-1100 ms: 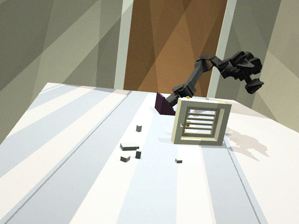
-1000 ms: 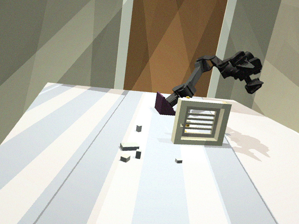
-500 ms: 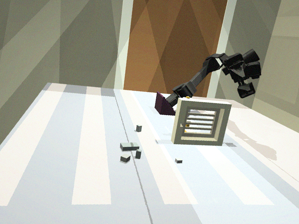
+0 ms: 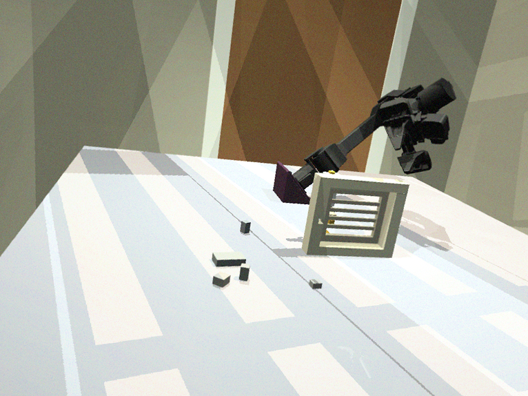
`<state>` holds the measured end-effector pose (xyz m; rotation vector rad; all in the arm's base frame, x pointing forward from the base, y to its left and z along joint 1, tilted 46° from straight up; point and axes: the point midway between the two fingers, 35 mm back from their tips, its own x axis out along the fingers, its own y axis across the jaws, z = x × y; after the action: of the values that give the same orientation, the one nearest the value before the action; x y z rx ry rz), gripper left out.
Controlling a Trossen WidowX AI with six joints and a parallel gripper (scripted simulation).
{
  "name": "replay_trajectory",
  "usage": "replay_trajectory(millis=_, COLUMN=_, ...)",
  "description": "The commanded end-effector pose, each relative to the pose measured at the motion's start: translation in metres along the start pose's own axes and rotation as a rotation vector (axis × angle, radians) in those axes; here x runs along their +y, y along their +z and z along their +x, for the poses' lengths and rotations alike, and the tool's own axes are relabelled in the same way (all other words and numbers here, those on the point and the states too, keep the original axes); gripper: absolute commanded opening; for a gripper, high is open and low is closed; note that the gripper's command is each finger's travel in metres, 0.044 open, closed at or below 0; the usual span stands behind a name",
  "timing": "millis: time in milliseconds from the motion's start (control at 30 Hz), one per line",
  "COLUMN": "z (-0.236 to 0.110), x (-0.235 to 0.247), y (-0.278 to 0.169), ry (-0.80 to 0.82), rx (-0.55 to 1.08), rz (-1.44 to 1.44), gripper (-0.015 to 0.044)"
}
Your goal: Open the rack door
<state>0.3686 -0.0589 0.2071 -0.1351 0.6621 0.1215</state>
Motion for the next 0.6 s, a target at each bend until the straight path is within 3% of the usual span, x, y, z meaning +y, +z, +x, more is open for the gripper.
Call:
replay_trajectory(millis=0, z=0.009, x=-0.011, y=-0.012, ry=0.039, rx=0.079, rz=0.022, gripper=0.0288)
replay_trajectory(millis=567, z=0.03, x=-0.036, y=-0.068, ry=0.269, rx=0.369, rz=0.149, gripper=0.0288)
